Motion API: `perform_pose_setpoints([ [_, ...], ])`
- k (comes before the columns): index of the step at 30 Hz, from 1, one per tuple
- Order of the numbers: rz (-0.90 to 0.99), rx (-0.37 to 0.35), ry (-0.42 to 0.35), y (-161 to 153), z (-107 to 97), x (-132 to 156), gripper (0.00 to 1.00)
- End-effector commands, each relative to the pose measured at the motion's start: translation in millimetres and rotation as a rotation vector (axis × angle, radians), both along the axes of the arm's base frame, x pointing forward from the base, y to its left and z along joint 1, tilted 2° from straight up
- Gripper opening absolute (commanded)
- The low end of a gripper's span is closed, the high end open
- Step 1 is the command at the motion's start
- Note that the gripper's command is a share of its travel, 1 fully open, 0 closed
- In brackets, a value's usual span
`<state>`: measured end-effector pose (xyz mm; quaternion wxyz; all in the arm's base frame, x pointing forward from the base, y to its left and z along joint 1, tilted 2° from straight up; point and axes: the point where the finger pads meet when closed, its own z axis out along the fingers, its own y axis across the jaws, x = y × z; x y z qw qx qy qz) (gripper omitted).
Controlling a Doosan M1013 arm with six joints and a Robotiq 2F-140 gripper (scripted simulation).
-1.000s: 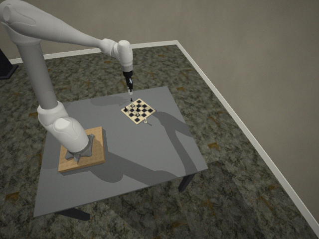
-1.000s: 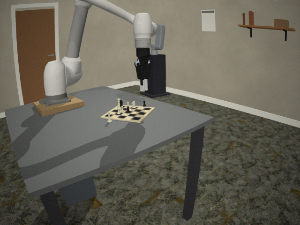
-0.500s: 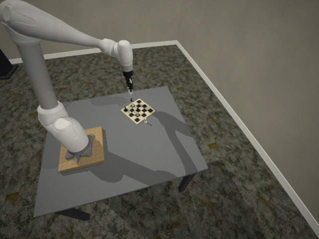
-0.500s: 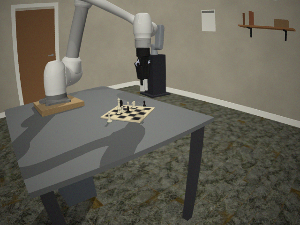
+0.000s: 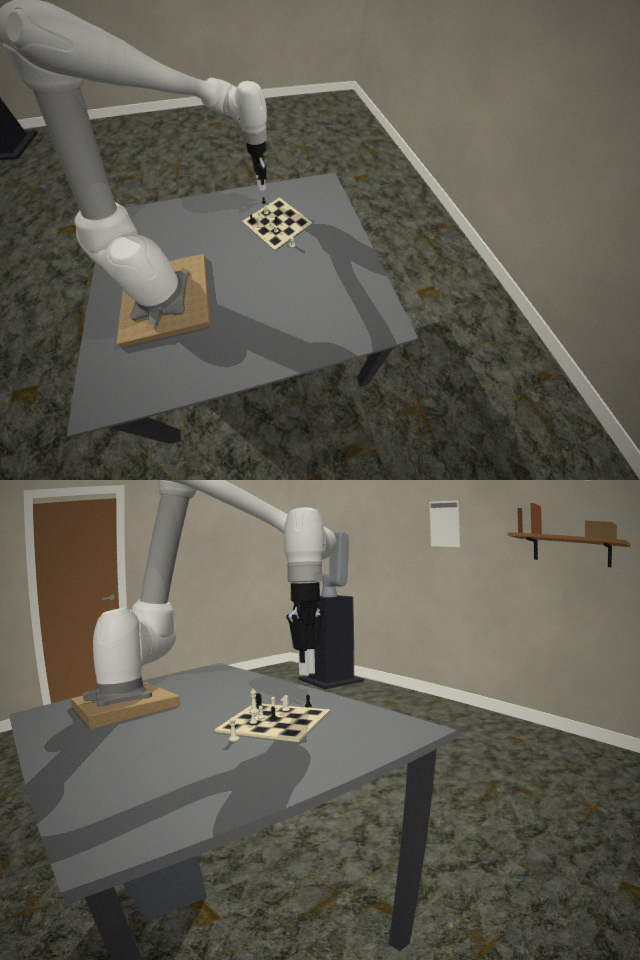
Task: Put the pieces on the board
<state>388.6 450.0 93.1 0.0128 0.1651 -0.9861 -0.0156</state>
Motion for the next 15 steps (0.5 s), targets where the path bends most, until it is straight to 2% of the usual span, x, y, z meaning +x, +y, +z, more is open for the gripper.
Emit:
perform_pose_setpoints([
  [1,0.0,0.0,0.0,0,-1,0,0.2],
  [15,0.0,0.0,0.0,1,-15,-1,0.2],
])
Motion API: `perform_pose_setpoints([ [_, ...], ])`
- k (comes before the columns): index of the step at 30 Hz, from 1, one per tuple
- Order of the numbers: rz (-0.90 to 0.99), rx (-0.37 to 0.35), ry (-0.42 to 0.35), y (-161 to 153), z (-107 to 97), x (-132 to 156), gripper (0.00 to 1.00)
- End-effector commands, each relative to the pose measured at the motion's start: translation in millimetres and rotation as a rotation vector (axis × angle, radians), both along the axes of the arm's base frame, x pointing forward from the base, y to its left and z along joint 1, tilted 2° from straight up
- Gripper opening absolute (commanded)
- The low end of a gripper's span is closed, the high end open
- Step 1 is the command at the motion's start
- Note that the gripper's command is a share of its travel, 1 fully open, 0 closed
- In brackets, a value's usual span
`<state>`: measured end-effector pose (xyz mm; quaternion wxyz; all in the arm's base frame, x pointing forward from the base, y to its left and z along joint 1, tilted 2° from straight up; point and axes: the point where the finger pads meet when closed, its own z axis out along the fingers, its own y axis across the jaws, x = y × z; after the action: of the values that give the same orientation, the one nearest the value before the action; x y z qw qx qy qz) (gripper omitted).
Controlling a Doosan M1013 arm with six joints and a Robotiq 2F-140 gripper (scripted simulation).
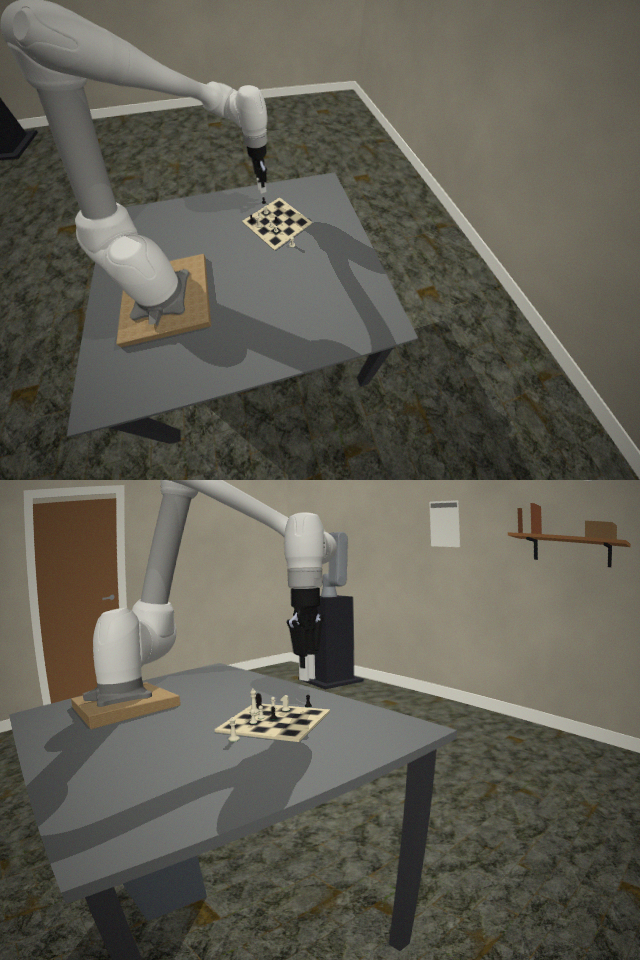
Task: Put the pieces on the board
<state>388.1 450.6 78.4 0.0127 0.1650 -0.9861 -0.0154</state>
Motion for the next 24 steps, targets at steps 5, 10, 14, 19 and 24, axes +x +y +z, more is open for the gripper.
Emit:
perform_pose_setpoints([
  [5,0.0,0.0,0.0,0,-9,0,0.2],
  [10,0.0,0.0,0.0,1,-17,-1,0.2],
  [14,0.0,0.0,0.0,1,-22,-1,0.2],
  [19,0.0,0.0,0.0,1,-26,-1,0.2],
  [24,0.0,0.0,0.0,1,-31,-1,0.2],
])
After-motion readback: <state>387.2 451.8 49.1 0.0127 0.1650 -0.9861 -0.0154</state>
